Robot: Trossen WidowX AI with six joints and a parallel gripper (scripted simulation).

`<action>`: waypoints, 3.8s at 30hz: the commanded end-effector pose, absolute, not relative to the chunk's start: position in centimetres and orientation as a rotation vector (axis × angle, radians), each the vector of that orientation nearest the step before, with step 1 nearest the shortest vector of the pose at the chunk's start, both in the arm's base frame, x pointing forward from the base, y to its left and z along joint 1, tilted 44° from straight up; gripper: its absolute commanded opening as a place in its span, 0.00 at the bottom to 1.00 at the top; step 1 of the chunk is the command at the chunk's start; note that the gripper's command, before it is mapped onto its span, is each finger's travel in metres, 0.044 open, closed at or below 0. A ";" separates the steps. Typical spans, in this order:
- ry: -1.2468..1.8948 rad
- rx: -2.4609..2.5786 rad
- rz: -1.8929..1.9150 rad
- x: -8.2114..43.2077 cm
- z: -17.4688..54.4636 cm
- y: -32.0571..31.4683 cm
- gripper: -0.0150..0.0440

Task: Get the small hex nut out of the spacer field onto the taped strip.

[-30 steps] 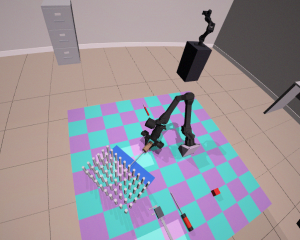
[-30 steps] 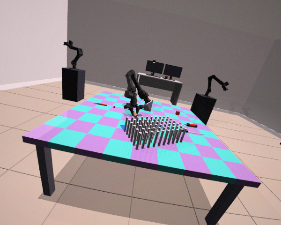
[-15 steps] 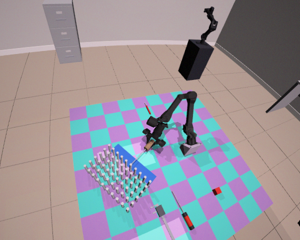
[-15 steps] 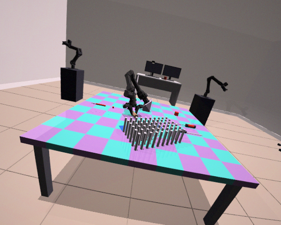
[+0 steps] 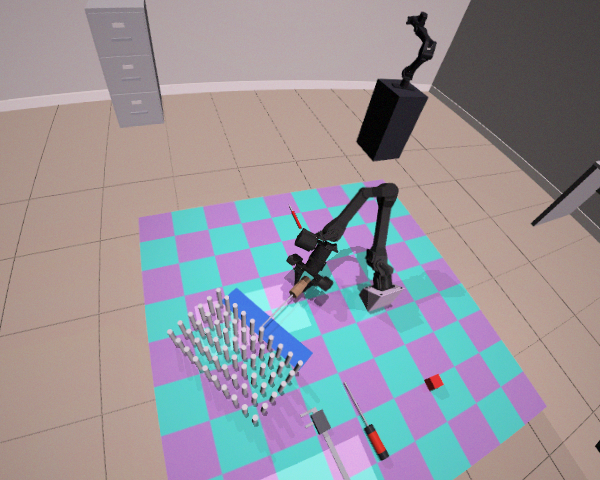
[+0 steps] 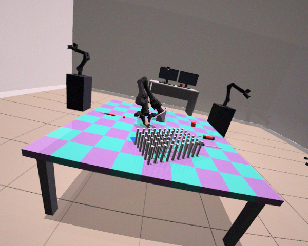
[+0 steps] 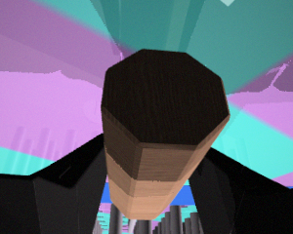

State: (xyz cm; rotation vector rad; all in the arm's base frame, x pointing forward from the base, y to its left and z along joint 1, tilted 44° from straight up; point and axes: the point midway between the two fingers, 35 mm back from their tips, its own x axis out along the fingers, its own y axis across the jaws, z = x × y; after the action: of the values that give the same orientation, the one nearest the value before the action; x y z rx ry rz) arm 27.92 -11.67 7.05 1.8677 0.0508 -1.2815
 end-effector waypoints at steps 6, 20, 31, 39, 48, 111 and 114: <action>0.062 1.866 -1.273 25.4 8.3 -11.9 0.25; 0.071 1.874 -1.287 26.2 11.3 -9.1 0.25; 0.068 1.876 -1.288 26.6 14.9 -5.5 0.25; 0.062 1.874 -1.276 26.1 17.5 -3.0 0.25; 0.142 1.754 -1.216 26.5 17.6 -4.5 0.25; 0.469 0.072 -0.662 24.2 31.2 -13.6 0.25; 0.479 -0.020 -0.653 23.8 31.8 -14.0 0.25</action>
State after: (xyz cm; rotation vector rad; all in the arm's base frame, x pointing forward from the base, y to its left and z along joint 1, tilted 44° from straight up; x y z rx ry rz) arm 24.25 -13.67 30.61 0.0828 0.4836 -0.6701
